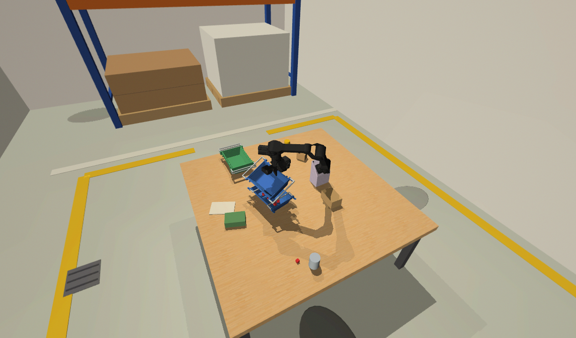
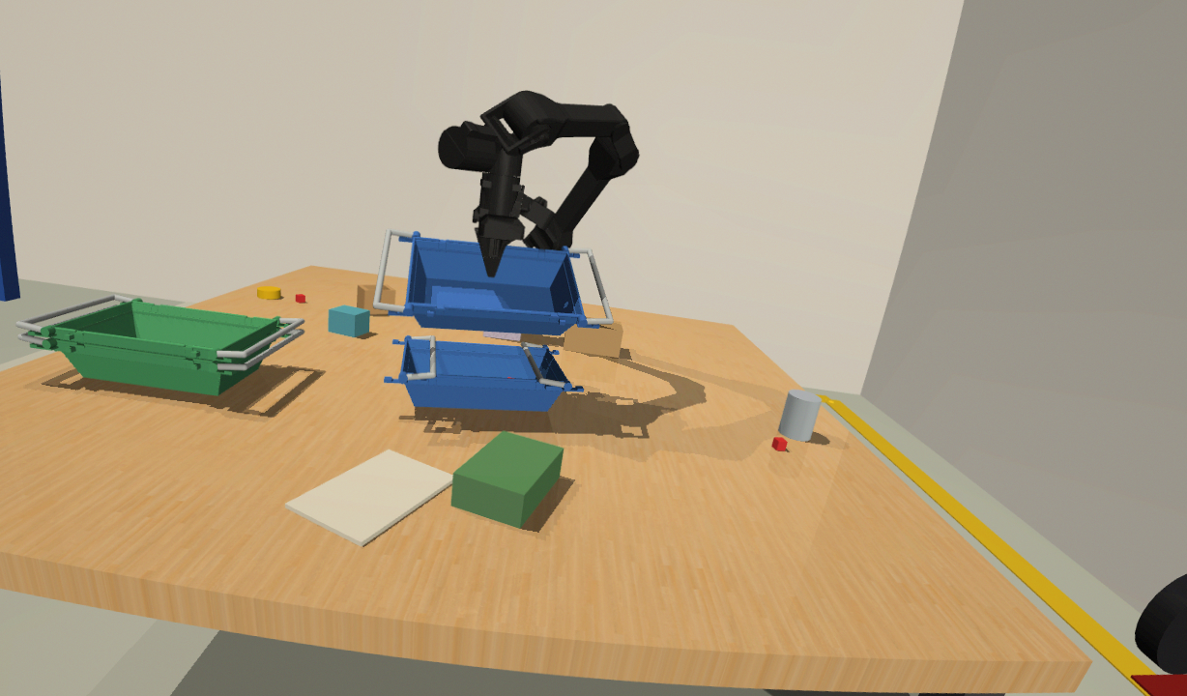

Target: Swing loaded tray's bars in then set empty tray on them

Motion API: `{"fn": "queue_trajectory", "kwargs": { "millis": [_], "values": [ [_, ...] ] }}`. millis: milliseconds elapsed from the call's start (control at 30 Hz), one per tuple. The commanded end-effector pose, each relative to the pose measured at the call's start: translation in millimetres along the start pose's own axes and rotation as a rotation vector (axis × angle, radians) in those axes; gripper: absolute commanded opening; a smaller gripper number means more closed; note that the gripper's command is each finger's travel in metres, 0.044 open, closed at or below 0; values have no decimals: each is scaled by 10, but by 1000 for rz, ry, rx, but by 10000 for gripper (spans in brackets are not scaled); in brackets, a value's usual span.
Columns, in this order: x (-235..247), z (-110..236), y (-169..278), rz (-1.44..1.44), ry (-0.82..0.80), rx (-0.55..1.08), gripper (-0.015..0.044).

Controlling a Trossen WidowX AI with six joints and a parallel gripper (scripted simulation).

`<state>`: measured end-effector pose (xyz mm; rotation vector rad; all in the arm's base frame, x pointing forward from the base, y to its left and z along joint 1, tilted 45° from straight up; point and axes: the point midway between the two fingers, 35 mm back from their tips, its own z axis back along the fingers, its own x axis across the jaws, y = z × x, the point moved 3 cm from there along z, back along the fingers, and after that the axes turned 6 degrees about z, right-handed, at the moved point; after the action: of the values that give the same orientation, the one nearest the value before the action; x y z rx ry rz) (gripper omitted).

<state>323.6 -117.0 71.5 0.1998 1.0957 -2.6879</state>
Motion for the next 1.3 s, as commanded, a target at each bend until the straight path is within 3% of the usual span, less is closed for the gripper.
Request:
{"fn": "queue_trajectory", "kwargs": {
  "millis": [0, 733, 1267],
  "values": [
    [-1, 35, 21, 4, 12, 8, 0],
    [-6, 26, 28, 4, 12, 8, 0],
    [-23, -249, 37, 4, 13, 8, 0]
  ]
}}
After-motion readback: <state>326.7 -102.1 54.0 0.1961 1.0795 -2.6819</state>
